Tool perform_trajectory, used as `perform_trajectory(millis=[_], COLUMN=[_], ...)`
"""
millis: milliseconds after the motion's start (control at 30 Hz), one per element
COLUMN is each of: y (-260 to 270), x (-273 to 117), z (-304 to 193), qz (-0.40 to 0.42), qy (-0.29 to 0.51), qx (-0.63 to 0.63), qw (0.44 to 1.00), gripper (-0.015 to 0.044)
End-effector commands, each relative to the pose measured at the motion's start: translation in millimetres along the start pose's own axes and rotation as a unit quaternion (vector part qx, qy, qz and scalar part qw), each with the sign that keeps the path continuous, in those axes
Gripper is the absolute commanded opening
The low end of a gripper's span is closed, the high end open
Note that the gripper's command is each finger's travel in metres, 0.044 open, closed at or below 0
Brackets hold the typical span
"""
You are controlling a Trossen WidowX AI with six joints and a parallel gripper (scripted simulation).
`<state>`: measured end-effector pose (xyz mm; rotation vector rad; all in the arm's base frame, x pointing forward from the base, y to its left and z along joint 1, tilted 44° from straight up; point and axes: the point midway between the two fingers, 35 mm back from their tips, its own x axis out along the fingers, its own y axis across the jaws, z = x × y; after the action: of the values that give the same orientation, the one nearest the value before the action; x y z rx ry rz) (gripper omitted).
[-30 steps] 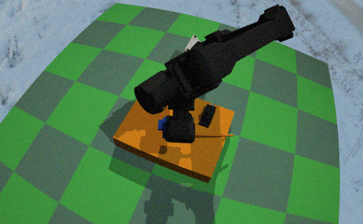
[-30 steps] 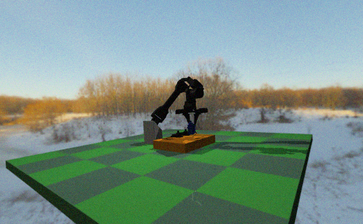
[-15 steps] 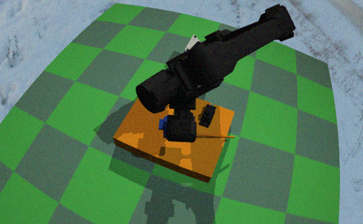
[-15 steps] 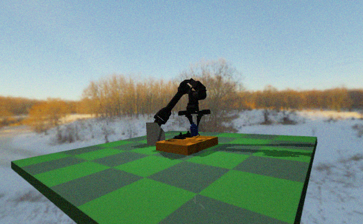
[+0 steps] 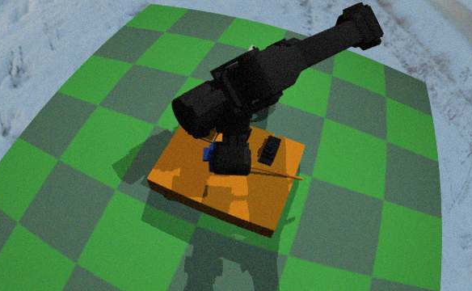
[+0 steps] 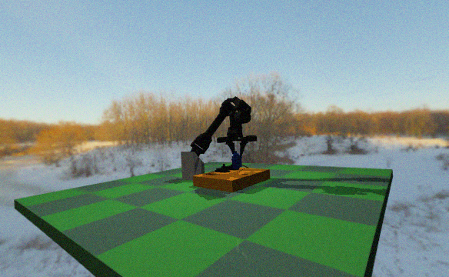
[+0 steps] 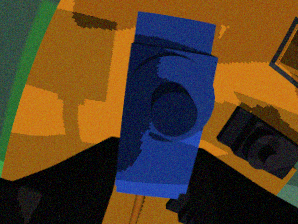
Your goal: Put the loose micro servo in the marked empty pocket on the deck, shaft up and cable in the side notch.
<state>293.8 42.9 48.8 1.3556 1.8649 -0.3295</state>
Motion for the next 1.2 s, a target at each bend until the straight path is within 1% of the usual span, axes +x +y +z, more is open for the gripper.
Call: perform_trajectory(millis=[0, 367, 633, 900, 1167], y=[-8, -31, -33, -33, -33], x=[-1, -2, -2, -2, -2], z=[17, 77, 81, 81, 81], qz=[0.0, 0.0, 0.0, -0.001, -0.002], qy=[-0.004, -0.006, -0.006, -0.006, -0.006], qx=[0.001, 0.001, -0.008, -0.125, -0.26], qw=[1.0, 1.0, 1.0, 0.992, 0.966], gripper=[0.0, 0.0, 0.0, 0.0, 0.0])
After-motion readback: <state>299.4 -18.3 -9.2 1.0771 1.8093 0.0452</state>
